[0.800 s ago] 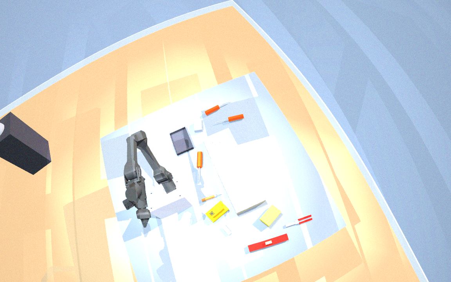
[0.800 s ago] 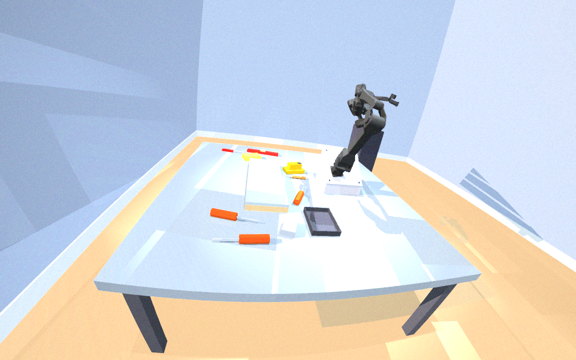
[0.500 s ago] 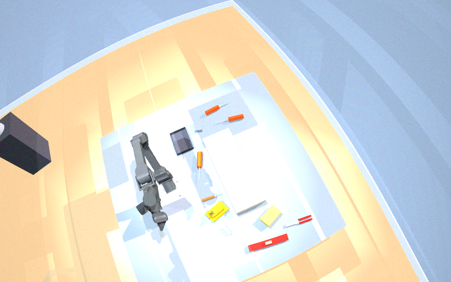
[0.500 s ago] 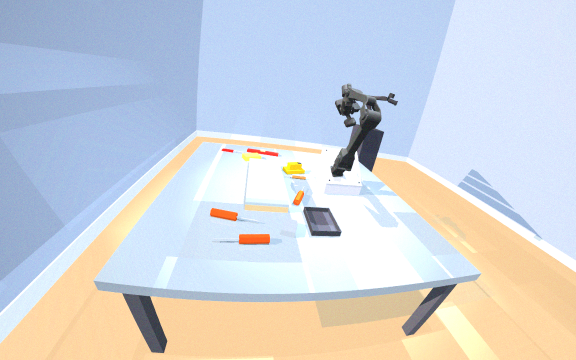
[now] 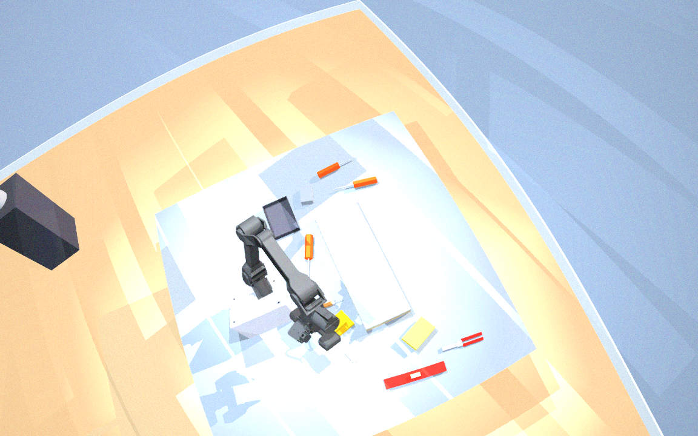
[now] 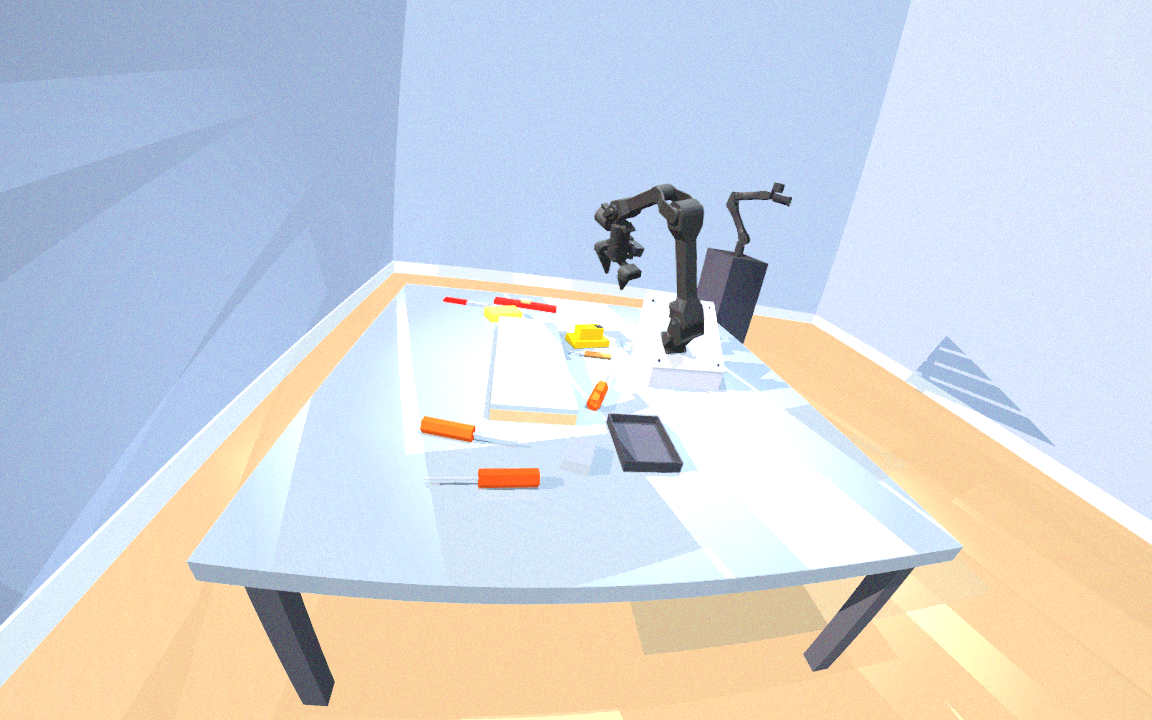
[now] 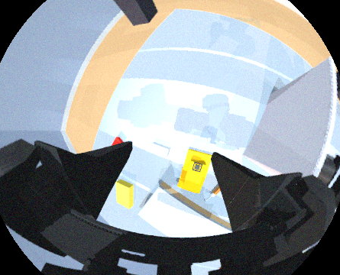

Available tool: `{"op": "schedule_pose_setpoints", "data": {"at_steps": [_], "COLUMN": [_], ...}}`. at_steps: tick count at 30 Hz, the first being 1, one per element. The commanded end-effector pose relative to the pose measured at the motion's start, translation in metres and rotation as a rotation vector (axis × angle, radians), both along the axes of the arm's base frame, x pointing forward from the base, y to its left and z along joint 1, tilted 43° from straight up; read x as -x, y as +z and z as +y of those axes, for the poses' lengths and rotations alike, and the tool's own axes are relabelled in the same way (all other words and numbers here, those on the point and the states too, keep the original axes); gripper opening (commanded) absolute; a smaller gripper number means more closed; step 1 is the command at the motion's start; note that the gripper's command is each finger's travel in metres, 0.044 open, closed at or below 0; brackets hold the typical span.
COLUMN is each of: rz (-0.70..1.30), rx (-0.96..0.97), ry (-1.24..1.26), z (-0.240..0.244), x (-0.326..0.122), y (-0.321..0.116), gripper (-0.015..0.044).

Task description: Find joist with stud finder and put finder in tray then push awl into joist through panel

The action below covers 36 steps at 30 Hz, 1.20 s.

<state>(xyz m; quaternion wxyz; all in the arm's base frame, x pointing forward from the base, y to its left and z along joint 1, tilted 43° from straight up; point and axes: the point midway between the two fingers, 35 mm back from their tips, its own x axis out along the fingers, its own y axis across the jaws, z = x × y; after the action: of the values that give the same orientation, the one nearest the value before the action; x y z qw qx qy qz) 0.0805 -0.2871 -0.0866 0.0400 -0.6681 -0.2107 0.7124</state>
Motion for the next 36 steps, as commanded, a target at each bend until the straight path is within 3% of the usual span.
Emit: {"op": "schedule_pose_setpoints", "data": {"at_steps": [1, 6, 36], "rz": [0.012, 0.066, 0.065], "rx": [-0.165, -0.314, -0.316], "ry": [-0.006, -0.017, -0.017], "z": [0.046, 0.097, 0.119], "x": [-0.045, -0.075, -0.085], "y": [-0.032, -0.058, -0.07], "gripper": [0.044, 0.044, 0.044]}}
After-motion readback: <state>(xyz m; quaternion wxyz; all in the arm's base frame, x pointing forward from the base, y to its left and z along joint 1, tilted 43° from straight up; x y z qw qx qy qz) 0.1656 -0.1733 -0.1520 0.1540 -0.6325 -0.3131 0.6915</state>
